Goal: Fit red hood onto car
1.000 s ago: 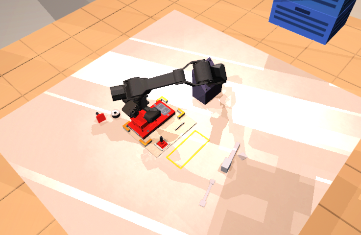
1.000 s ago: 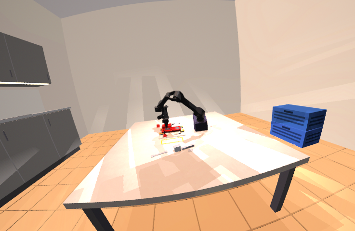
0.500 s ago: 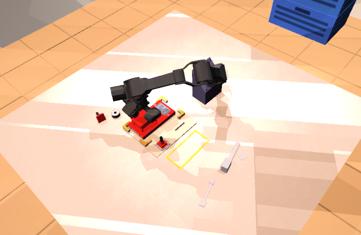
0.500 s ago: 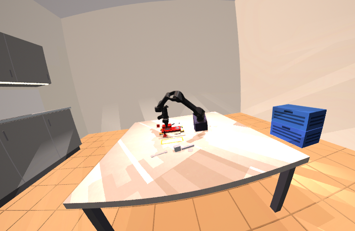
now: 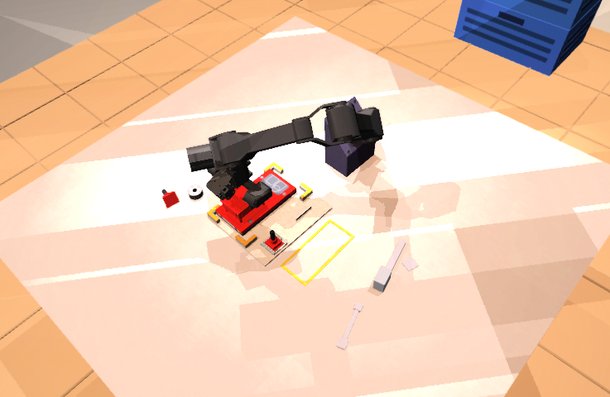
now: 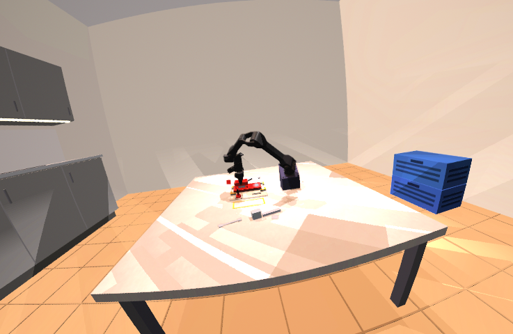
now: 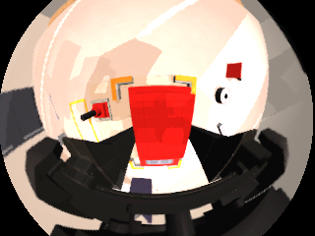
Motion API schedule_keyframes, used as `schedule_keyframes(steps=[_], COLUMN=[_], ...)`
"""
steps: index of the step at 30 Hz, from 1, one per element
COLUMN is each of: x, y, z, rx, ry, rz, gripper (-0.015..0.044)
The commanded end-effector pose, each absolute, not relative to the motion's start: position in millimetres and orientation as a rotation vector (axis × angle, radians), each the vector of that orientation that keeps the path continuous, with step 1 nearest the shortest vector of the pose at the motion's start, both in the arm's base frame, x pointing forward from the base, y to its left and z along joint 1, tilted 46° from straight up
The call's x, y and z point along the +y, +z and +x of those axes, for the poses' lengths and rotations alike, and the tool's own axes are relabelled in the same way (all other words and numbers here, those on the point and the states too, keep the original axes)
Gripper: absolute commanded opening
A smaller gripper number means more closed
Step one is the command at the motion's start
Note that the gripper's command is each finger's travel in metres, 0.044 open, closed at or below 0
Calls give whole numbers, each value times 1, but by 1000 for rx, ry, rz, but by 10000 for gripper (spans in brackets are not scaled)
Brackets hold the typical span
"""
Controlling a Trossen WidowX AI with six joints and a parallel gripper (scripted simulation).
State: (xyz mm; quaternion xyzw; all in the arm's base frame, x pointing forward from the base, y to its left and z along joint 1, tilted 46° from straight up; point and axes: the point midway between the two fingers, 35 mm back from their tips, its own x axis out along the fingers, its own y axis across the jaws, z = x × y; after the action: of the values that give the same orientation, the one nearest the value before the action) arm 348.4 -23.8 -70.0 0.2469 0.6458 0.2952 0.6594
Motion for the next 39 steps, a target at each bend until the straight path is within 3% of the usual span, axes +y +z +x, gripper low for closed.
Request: schedule_keyframes(steps=[1,39], x=[-22,-11], y=[-72,-83], z=[348,349], rx=[1462,1462], ry=[666,667], rz=[568,567], gripper=[0,0])
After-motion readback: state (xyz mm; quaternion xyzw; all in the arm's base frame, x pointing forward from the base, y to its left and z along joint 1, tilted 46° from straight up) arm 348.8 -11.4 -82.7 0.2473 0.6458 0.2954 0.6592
